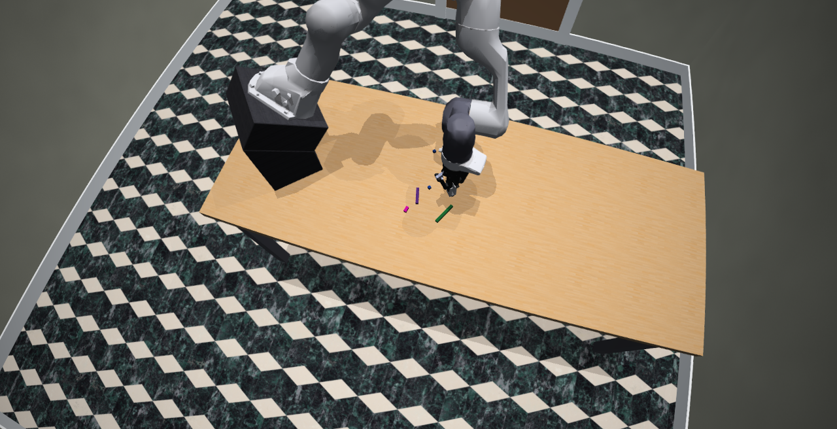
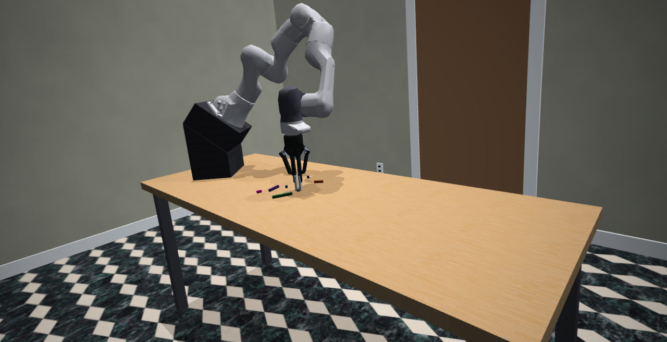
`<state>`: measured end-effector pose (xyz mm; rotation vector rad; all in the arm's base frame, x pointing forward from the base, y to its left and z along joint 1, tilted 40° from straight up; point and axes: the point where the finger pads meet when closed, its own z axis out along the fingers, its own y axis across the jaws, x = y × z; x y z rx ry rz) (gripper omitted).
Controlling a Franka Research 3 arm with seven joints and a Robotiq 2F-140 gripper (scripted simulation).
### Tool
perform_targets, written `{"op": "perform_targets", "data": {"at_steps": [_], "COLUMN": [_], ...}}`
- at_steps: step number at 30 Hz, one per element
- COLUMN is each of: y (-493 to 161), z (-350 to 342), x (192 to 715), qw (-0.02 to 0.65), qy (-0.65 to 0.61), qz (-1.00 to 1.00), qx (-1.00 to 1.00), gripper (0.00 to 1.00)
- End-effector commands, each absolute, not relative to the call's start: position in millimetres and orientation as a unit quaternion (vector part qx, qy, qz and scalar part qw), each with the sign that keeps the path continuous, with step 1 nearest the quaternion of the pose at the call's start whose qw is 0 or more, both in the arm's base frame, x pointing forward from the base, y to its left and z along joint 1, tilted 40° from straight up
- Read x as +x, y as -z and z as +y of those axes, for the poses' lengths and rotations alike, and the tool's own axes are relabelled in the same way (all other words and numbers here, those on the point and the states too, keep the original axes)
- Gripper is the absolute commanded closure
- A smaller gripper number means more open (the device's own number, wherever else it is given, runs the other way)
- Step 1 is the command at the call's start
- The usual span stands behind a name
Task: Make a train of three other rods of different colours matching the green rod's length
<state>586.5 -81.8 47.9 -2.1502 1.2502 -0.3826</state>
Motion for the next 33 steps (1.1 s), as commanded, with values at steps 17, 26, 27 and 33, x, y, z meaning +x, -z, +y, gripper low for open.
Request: {"op": "perform_targets", "data": {"at_steps": [17,26,27,33], "y": [-117,-125,-125,-124], "z": [-113,-117,-117,-117], "x": [541,535,535,534], "qw": [0.307,0.307,0.307,0.309], "qy": [0.146,0.146,0.146,0.143], "qz": [0.472,0.472,0.472,0.48], "qx": [-0.814,-0.814,-0.814,-0.808], "gripper": [0.97,0.97,0.97,0.97]}}
